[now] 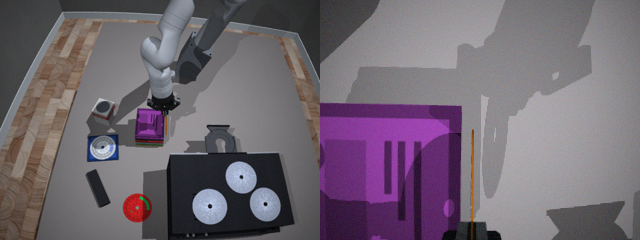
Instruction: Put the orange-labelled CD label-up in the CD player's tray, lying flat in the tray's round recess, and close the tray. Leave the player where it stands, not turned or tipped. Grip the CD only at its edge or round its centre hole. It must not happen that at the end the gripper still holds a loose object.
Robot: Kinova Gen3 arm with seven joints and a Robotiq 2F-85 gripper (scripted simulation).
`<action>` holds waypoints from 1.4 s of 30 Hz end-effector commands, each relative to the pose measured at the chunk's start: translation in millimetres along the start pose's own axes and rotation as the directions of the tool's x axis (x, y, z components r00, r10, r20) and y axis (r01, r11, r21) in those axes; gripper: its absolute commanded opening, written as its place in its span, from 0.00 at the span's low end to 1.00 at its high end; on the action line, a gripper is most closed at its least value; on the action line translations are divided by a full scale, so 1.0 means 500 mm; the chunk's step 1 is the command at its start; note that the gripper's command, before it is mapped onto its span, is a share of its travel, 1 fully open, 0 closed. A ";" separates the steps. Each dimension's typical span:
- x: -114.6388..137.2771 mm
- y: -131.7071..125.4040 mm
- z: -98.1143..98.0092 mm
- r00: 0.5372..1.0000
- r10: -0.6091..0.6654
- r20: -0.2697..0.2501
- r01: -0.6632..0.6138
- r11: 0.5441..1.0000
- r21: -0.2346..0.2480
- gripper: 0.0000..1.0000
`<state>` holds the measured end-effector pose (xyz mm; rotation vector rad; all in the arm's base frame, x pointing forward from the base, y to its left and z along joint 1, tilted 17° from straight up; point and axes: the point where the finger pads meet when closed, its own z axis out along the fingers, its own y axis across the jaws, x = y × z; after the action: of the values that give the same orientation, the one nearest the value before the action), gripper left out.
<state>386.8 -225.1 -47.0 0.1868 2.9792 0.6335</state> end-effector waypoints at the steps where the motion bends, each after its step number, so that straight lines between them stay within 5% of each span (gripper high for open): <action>1: -0.004 0.000 -0.022 1.000 -0.002 0.006 0.002 1.000 0.006 0.11; 42: -0.003 0.021 -0.178 1.000 -0.002 0.006 0.002 1.000 0.006 0.11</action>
<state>378.3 -248.0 32.3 0.1864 2.9794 0.6343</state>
